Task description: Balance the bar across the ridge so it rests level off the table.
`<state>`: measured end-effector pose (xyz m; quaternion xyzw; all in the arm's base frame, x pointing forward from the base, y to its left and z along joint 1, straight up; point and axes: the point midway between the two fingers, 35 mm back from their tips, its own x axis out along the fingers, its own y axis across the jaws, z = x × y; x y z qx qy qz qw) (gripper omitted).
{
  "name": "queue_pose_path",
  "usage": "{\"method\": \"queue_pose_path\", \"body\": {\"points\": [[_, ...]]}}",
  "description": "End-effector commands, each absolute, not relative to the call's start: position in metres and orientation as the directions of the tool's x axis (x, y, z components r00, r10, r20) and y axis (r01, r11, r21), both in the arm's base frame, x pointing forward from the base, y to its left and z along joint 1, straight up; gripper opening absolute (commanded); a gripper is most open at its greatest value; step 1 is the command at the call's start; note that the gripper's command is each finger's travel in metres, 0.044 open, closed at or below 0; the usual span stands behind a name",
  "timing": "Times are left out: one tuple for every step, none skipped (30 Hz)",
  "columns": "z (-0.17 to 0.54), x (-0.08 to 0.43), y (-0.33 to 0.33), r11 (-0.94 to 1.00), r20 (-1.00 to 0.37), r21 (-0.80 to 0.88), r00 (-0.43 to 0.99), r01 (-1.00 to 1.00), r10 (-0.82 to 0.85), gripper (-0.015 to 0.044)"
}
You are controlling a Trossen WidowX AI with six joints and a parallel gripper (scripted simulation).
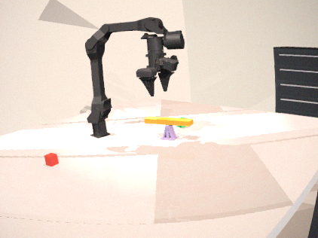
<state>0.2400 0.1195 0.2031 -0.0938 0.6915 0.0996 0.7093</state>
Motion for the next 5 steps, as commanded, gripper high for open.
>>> {"method": "queue_pose_path", "body": {"points": [[0.2035,0.2397,0.1195,0.963,-1.000,0.005,0.022,-0.271,0.012,0.0440],[0.2035,0.2397,0.1195,0.963,-1.000,0.005,0.022,-0.271,0.012,0.0440],[0.2035,0.2397,0.1195,0.963,-1.000,0.005,0.022,-0.271,0.012,0.0440],[0.2035,0.2397,0.1195,0.963,-1.000,0.005,0.022,-0.271,0.012,0.0440],[0.2035,0.2397,0.1195,0.963,-1.000,0.005,0.022,-0.271,0.012,0.0440]]}}
